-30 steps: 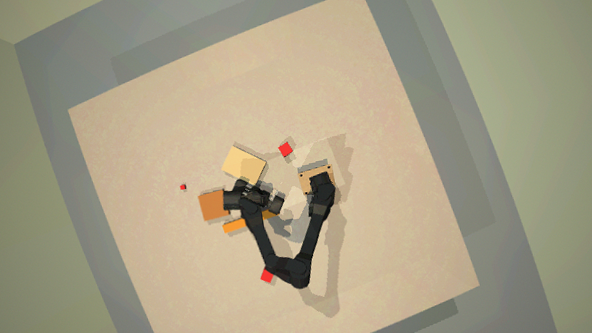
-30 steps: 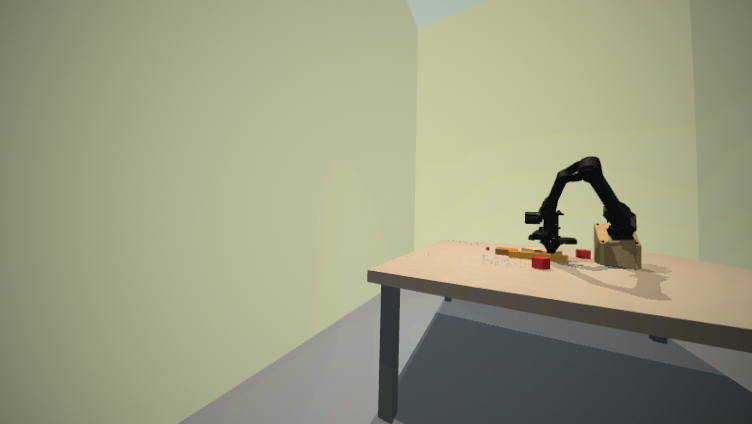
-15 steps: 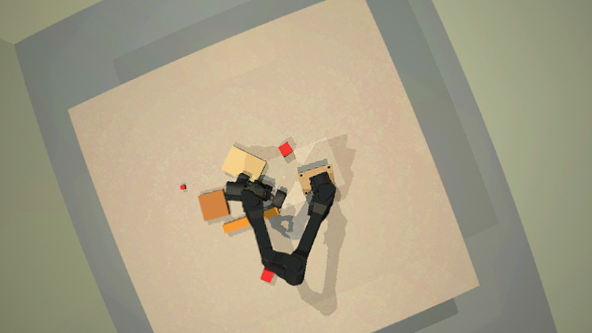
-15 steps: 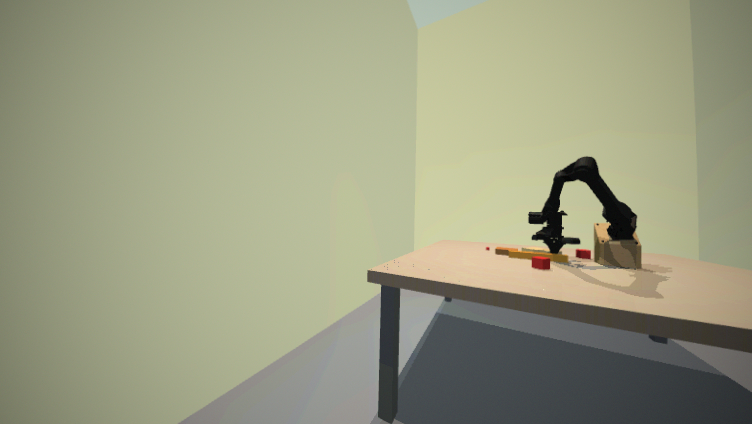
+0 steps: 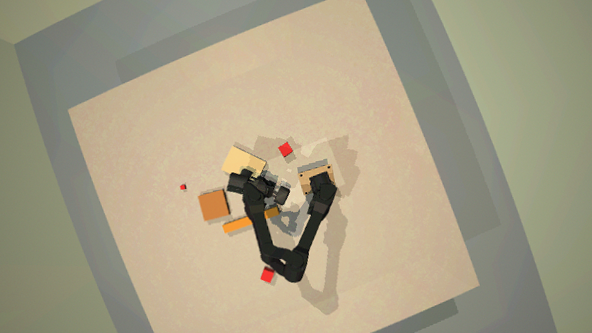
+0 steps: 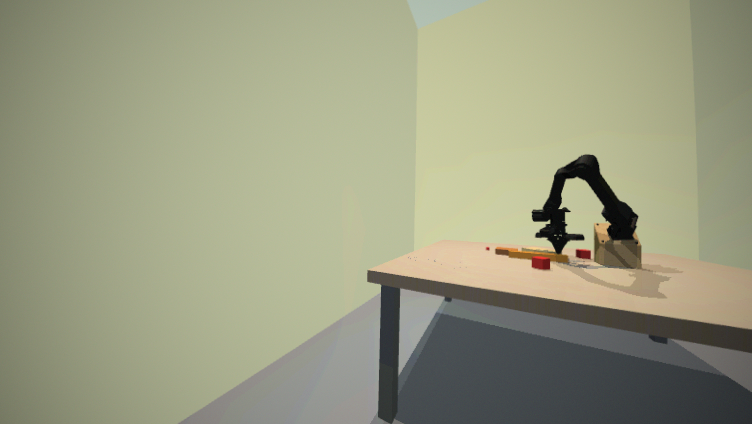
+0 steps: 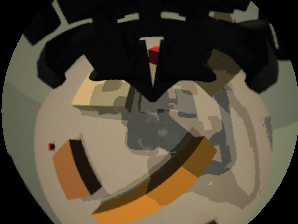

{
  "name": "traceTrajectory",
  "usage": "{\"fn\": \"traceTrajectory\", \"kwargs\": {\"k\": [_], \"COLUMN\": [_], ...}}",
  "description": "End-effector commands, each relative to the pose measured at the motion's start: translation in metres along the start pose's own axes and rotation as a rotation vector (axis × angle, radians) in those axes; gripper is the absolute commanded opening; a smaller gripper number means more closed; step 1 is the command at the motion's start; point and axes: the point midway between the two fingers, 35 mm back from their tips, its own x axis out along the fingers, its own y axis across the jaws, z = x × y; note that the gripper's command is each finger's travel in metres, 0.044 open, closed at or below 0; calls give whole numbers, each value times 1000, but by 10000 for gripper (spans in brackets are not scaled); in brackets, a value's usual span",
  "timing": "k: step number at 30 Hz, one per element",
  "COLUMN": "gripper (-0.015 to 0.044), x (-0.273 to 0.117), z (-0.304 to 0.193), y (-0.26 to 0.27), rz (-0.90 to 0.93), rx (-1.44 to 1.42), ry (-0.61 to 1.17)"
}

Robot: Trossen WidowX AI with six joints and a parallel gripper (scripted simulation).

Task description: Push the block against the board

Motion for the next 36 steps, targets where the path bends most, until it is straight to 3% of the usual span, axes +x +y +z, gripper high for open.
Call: {"fn": "traceTrajectory", "kwargs": {"k": [1,9,22,32,36], "gripper": [0,0,0,0,0], "x": [-37,-36,-49,-46,-45], "z": [2,8,132,231,237], "y": [-3,-11,-100,-124,-124], "rz": [-19,-28,-42,-29,-28], "rx": [-14,-31,-431,-688,-704], "ry": [-5,-9,9,-3,-4]}}
